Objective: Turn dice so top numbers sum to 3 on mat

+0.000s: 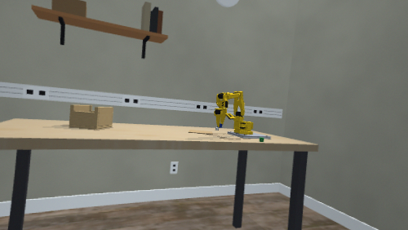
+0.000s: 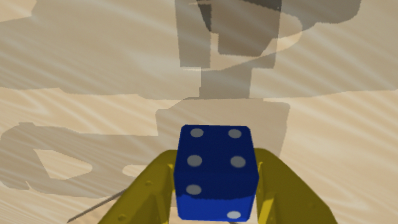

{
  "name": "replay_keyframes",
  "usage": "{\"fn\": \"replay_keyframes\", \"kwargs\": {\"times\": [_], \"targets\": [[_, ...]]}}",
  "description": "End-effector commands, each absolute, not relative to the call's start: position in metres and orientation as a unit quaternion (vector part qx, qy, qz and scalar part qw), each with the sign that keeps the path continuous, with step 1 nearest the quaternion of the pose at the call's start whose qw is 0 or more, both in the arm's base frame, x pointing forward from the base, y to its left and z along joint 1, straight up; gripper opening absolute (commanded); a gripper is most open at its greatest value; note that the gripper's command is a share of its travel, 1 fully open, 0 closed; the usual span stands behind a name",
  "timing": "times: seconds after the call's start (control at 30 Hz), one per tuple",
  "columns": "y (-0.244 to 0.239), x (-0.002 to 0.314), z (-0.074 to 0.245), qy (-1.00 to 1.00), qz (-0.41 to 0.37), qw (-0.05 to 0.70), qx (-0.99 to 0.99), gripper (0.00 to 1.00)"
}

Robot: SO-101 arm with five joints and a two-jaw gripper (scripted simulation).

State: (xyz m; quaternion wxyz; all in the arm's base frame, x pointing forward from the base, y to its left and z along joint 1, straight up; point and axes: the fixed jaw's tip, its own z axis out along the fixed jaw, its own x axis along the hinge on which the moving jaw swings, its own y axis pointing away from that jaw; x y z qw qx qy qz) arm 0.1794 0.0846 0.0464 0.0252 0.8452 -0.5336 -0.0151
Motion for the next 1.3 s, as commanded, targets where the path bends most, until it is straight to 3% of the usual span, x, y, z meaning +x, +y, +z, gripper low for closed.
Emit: {"fn": "replay_keyframes", "kwargs": {"times": [0.0,0.3,1.27], "targets": [[0.068,0.166,0.046,-0.552,-0.002,0.003,0.834,0.0],[0.047,0.141,0.037,-0.58,-0.002,0.002,0.814,0.0],[0.045,0.139,0.036,-0.585,0.003,-0.004,0.811,0.0]]}}
